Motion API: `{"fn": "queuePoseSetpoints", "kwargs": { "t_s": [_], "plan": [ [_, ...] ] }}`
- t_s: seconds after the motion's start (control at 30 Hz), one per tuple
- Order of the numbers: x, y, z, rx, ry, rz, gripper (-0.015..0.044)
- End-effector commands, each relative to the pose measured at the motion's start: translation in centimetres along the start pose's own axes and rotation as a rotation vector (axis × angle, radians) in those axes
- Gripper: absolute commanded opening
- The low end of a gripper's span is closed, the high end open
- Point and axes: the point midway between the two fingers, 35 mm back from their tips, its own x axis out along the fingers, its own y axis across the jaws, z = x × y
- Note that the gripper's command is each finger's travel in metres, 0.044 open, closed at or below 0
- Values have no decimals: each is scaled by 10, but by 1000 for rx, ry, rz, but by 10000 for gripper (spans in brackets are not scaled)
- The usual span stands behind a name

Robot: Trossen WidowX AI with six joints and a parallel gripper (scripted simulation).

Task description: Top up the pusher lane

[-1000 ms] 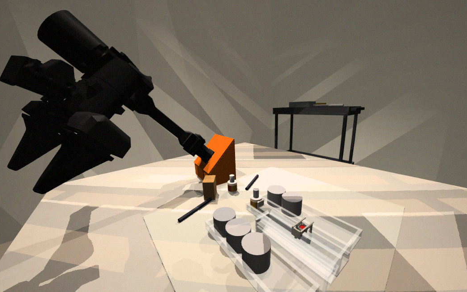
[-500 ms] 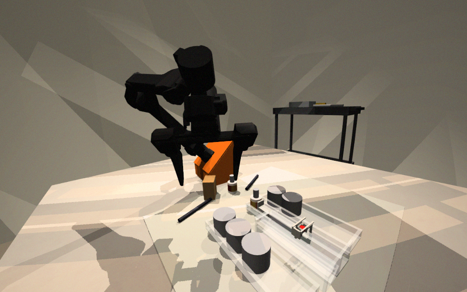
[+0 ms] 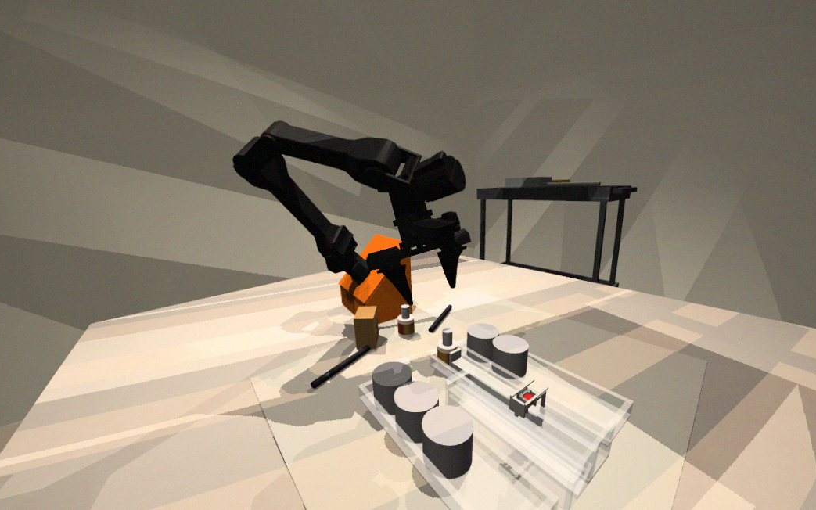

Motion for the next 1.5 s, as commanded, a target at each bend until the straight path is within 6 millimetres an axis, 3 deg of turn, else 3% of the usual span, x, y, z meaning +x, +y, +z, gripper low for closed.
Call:
{"fn": "queuePoseSetpoints", "kwargs": {
  "t_s": [0.0, 0.1, 0.23, 0.47, 0.57, 0.97, 1.07, 1.47],
  "plan": [
    [2, 17, -74, -102, 190, -25, 440],
    [-1, 16, -110, -145, 282, -65, 440],
    [-2, 14, -118, -150, 292, -70, 440],
    [-3, 13, -119, -150, 292, -70, 440],
    [12, 12, -123, -150, 292, -71, 440],
    [29, 10, -127, -150, 291, -72, 440],
    [41, 9, -130, -150, 291, -73, 440],
    [53, 8, -133, -150, 291, -72, 440]
  ]
}}
